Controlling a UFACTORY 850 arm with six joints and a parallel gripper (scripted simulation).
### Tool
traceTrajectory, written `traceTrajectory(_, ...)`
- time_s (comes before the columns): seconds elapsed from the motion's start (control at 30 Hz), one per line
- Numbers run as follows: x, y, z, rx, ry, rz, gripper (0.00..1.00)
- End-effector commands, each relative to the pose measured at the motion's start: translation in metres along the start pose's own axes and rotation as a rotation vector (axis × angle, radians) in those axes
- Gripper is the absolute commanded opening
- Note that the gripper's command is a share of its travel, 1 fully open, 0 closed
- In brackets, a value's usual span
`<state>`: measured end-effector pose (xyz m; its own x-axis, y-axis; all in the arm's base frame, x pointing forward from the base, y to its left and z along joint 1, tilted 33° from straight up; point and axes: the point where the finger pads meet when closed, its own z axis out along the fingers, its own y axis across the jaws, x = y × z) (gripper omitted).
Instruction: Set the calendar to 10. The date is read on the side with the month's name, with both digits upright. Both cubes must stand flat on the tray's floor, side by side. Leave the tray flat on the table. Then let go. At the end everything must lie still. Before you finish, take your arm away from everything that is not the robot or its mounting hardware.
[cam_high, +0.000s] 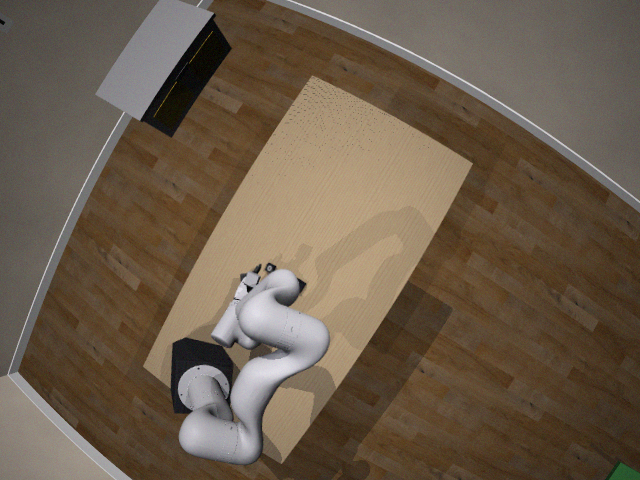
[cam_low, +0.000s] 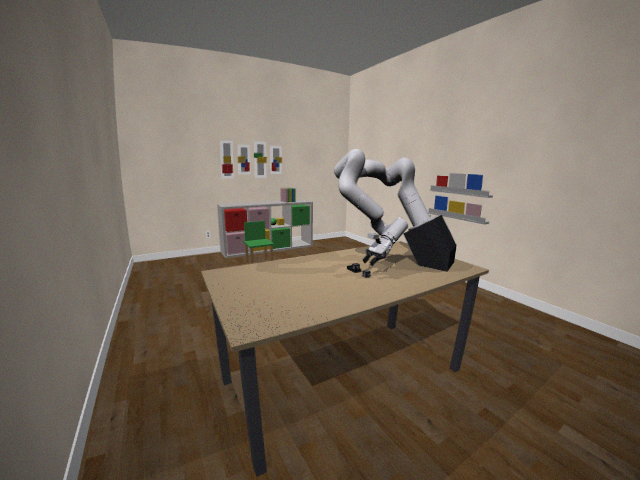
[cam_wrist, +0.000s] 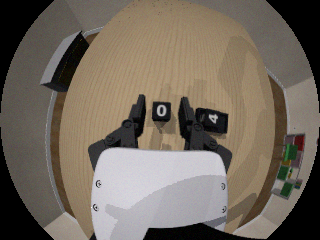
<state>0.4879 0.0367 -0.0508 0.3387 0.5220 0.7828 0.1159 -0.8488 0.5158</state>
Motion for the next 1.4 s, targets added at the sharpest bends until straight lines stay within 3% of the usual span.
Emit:
traceTrajectory(0.0, -0.002, 0.000, 0.002, 0.000, 0.001, 0.000, 0.49)
traceTrajectory(1.37, -0.048, 0.000, 0.034, 0.000, 0.001, 0.000, 0.49)
